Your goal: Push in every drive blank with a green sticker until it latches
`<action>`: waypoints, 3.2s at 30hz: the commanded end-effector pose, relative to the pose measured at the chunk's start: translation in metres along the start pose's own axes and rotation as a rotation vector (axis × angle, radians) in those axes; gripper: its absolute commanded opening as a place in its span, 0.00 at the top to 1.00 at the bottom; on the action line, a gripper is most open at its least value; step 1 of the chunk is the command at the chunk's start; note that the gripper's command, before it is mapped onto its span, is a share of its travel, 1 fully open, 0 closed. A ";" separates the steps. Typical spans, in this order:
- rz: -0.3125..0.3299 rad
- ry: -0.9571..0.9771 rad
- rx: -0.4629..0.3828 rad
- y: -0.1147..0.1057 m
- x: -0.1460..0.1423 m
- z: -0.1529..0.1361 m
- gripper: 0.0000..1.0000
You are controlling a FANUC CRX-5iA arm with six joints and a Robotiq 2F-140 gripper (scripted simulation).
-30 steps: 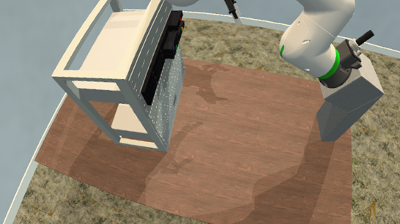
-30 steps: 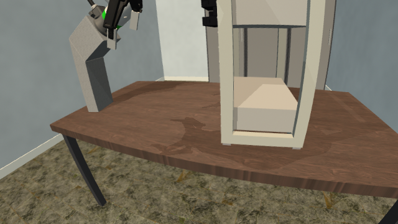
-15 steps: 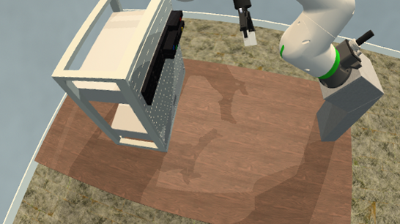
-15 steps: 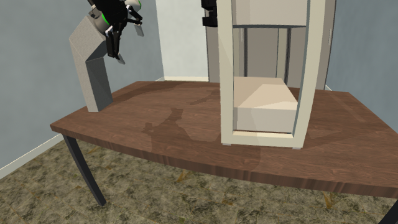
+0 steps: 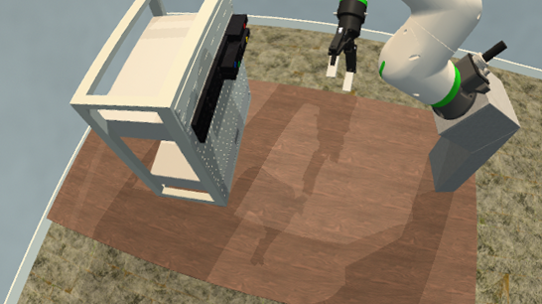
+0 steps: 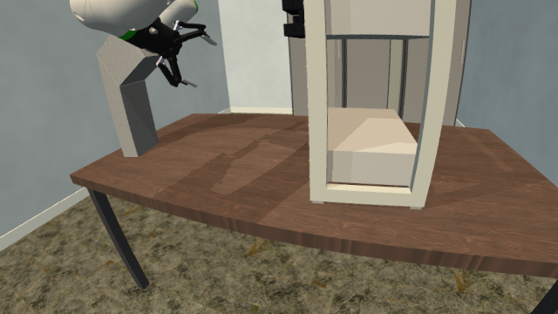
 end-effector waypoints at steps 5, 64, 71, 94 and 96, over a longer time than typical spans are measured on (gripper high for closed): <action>-0.135 0.053 -0.171 0.027 0.020 0.000 0.00; -0.480 0.209 -1.180 0.010 0.082 -0.061 0.00; -0.465 0.181 -1.227 0.000 0.080 -0.064 0.00; -0.418 0.100 -1.351 -0.028 0.075 -0.068 0.00; -0.416 0.095 -1.357 -0.029 0.075 -0.069 0.00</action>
Point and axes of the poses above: the point where the finger pads meet when closed, its own y axis out along the fingers, its own x axis across the jaws, z = x × y, the point moved 3 cm from there along -y, back along the fingers, and after that the axes turned 10 degrees about -y, right-handed, at the moved point
